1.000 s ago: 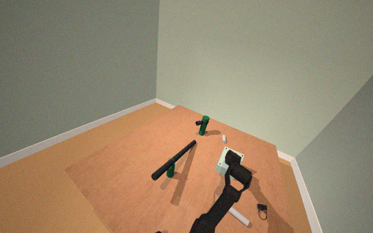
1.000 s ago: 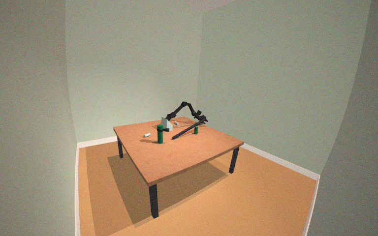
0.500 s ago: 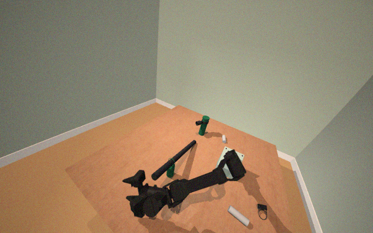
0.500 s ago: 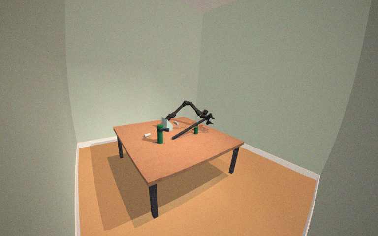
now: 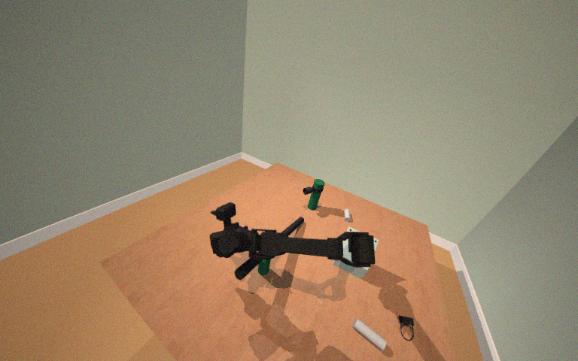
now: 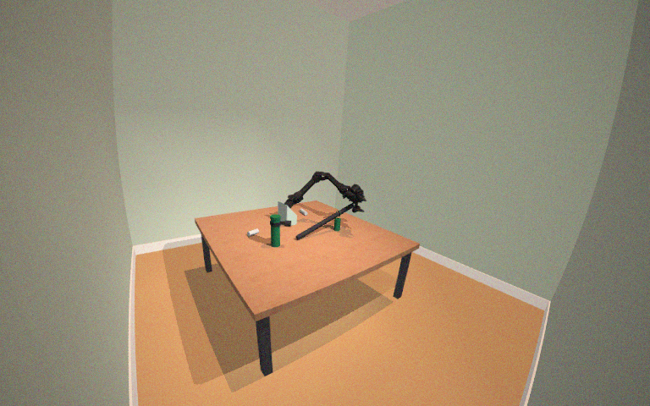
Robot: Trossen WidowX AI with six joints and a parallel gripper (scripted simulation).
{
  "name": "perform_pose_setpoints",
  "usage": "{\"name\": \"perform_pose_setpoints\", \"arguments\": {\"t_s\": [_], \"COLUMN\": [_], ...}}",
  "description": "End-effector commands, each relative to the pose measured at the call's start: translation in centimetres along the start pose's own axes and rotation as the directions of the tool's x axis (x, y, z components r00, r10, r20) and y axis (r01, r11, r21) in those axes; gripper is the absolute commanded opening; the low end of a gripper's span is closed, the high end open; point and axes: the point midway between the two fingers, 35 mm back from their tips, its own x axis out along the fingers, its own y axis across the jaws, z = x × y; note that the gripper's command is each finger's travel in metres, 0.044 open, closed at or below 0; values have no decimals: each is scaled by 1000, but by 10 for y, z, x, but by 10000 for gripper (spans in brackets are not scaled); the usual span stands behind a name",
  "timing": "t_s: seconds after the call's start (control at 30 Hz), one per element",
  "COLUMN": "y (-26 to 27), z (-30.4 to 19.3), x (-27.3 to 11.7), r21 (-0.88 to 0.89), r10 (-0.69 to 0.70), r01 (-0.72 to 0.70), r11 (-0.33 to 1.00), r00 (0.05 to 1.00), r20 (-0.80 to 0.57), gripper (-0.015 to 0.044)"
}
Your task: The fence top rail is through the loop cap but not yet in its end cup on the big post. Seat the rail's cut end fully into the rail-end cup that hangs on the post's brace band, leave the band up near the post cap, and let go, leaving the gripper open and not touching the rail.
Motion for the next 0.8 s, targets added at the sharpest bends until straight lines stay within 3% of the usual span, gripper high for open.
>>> {"name": "perform_pose_setpoints", "arguments": {"t_s": [0.0, 0.23, 0.43, 0.6, 0.77], "y": [-4, -26, -37, -40, -41], "z": [-67, -188, -285, -341, -375], "x": [16, 9, -32, -81, -138], "r21": [16, 187, 473, 729, 939], "r10": [92, 276, 472, 621, 714], "r01": [-90, -221, -246, -175, -36], "r11": [996, 957, 846, 662, 342], "r00": [986, 891, 758, 673, 659], "r20": [-143, -361, -450, -403, -235], "gripper": [440, 440, 440, 440, 440]}}
